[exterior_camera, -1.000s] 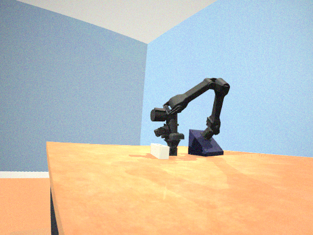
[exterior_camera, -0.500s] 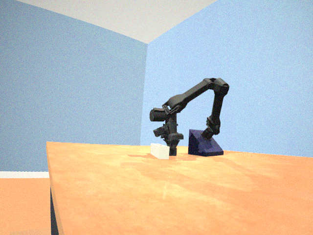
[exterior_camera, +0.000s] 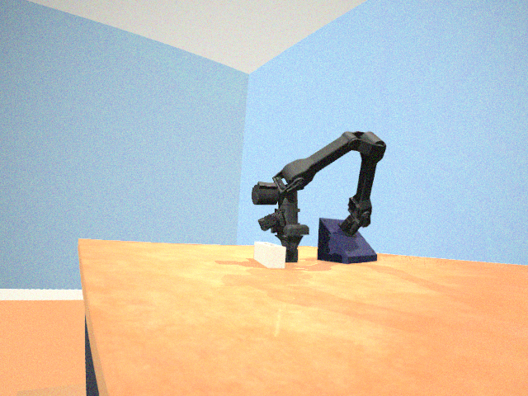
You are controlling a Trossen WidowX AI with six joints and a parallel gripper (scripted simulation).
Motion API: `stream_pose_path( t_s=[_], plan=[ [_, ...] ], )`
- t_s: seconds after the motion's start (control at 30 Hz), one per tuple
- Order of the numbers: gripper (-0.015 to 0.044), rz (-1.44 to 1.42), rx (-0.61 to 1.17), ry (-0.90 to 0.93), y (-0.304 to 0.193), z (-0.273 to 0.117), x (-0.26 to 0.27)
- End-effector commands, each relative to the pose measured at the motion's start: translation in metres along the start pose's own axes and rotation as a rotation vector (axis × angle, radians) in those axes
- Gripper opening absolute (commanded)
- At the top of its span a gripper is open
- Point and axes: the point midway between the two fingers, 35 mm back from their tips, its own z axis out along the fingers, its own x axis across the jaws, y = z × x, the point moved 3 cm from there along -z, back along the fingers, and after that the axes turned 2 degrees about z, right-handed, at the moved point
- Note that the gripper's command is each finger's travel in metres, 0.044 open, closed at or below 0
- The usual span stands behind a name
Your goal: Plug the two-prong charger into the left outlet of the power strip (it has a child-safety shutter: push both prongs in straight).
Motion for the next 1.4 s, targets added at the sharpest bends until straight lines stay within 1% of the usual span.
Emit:
stream_pose_path(
  t_s=[0.0,1.37],
  plan=[
    [0.0,-0.012,-0.012,0.001,0.0072,-0.0009,0.0008],
    [0.0,-0.012,-0.013,0.001,0.0156,-0.0024,0.0016]
  ],
)
